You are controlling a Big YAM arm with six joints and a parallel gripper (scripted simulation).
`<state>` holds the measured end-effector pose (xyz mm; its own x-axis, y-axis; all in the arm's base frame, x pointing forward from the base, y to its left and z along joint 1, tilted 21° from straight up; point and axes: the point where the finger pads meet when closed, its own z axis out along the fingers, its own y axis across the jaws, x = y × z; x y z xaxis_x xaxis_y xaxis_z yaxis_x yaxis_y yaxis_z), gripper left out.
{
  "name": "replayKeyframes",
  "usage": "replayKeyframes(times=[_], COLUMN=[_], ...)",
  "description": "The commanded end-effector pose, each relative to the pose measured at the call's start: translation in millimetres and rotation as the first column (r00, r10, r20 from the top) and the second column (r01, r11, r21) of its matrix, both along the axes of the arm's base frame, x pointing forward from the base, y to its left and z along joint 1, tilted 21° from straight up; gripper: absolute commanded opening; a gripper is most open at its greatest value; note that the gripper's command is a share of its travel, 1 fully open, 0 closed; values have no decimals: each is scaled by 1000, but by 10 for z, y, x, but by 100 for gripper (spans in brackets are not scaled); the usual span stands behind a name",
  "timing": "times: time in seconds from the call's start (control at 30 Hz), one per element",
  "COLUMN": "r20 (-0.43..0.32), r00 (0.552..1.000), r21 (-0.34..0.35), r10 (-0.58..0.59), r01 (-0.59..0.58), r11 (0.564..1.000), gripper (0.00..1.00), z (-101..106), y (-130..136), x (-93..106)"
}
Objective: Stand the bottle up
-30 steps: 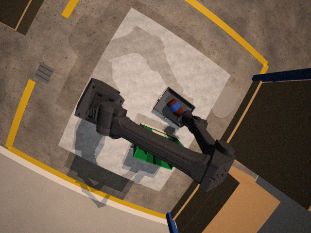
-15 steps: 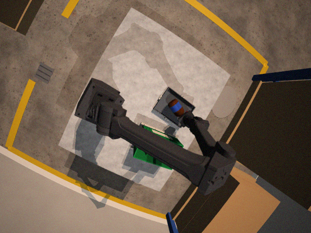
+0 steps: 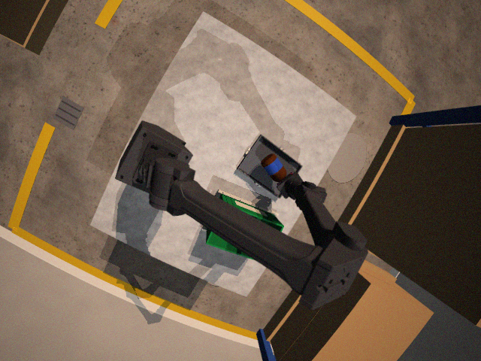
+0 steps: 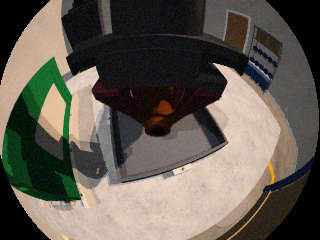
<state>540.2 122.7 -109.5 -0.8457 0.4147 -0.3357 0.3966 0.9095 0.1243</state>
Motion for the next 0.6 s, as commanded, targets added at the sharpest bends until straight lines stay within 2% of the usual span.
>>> replayKeyframes(times=[0.0, 0.33, 0.43, 0.57], r20=[13, 13, 24, 13], r00=[1000, 1000, 1000, 1000], r21=[8, 8, 11, 9], r10=[6, 5, 4, 6], r01=[-6, -6, -4, -6], r11=[1000, 1000, 1000, 1000], gripper=[0, 0, 0, 0], z=[232, 399, 454, 485], y=[93, 96, 92, 97], x=[-25, -93, -38, -129])
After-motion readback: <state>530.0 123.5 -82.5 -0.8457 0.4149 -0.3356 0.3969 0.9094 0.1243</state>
